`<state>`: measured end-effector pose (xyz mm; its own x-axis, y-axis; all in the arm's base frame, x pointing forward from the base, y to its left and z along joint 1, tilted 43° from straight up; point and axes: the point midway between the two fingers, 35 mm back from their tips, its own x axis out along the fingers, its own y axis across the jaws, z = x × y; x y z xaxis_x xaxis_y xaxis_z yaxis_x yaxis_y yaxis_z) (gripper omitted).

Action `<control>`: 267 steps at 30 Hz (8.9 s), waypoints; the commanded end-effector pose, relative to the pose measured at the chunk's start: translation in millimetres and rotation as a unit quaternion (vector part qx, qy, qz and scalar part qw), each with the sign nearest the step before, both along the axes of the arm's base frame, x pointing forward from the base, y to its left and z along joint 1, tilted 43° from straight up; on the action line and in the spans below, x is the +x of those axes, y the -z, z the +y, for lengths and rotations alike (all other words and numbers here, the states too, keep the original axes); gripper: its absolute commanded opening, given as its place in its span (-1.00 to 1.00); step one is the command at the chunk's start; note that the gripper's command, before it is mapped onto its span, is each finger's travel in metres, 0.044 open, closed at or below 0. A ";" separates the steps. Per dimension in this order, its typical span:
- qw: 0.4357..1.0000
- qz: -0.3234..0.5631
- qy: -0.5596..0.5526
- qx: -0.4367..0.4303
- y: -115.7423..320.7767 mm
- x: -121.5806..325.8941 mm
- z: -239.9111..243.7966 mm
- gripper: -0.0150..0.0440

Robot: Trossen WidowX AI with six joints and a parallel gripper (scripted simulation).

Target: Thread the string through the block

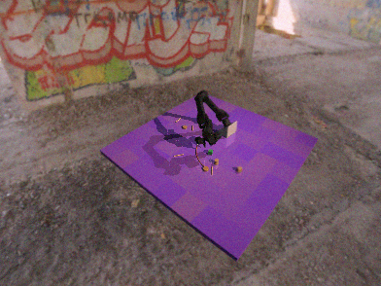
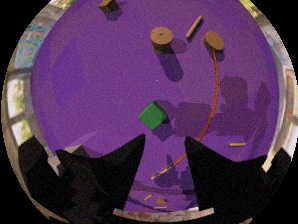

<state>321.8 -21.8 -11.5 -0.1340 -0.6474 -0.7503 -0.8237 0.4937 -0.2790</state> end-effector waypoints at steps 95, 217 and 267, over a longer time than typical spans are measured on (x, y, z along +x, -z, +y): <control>-0.307 -0.624 0.707 -0.129 -62.7 -47.9 -102.5 -0.08; 0.122 -0.648 0.738 -0.140 -75.1 -24.3 -85.7 -0.49; 0.845 -0.348 0.399 -0.082 -64.8 19.6 -80.4 -0.49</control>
